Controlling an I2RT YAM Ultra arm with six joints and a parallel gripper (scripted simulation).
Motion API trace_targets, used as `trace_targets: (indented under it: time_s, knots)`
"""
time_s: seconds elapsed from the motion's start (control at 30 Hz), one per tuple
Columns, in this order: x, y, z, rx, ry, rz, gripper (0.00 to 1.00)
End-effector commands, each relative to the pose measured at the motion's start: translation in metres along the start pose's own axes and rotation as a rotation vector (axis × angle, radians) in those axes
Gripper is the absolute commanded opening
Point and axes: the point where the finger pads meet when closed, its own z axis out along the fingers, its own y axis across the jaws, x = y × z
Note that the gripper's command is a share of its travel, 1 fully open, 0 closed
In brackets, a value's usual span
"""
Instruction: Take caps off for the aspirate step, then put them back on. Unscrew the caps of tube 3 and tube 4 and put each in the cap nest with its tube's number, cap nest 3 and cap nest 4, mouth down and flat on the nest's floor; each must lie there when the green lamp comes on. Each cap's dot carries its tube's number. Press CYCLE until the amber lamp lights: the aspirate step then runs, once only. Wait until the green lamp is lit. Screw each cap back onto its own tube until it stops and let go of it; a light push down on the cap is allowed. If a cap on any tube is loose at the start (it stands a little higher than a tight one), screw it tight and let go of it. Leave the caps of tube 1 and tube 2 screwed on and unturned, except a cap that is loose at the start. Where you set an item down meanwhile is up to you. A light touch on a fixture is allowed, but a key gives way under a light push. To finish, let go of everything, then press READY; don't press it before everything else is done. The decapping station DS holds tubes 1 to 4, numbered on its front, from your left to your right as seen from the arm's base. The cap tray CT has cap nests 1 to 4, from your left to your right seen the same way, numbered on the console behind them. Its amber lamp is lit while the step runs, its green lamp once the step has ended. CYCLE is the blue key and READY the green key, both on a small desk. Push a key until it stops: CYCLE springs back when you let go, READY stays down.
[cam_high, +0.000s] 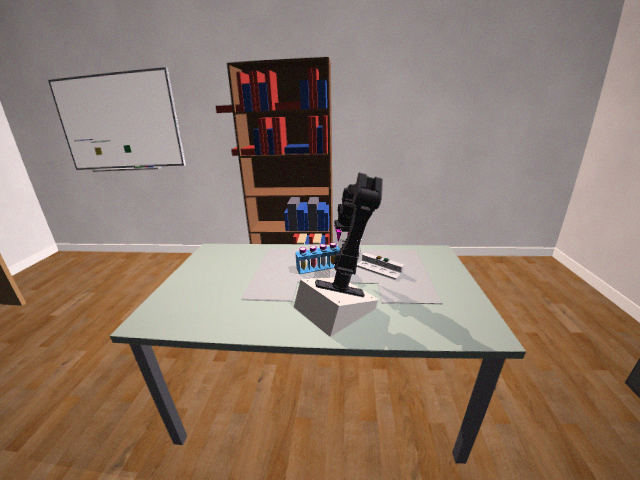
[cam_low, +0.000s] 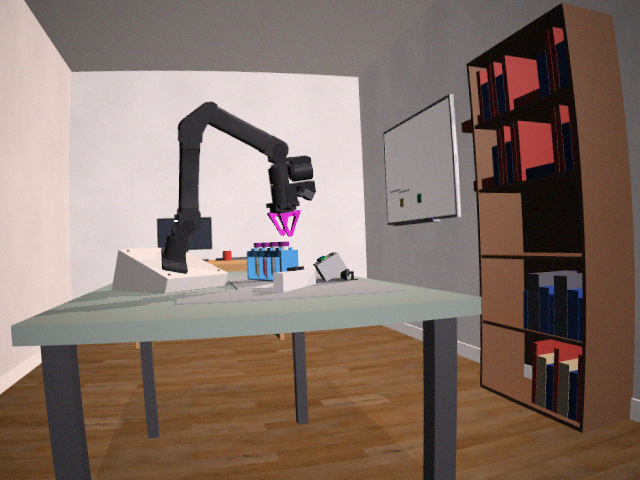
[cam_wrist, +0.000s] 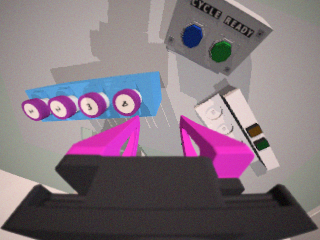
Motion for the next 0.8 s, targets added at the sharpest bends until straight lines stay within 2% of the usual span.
trace_targets:
  time_s: [0.0, 0.07, 0.13, 0.2, 0.33, 0.77]
  knots:
    - [0.012, -0.005, -0.013, 0.042, 0.049, -0.094, 0.49]
    - [0.021, -0.007, -0.017, 0.062, 0.090, -0.143, 0.49]
    - [0.024, -0.008, -0.018, 0.067, 0.101, -0.156, 0.49]
    - [0.038, -0.012, -0.026, 0.076, 0.121, -0.181, 0.49]
    - [0.040, -0.013, -0.027, 0.093, 0.162, -0.232, 0.49]
    - [0.040, -0.013, -0.027, 0.098, 0.174, -0.247, 0.49]
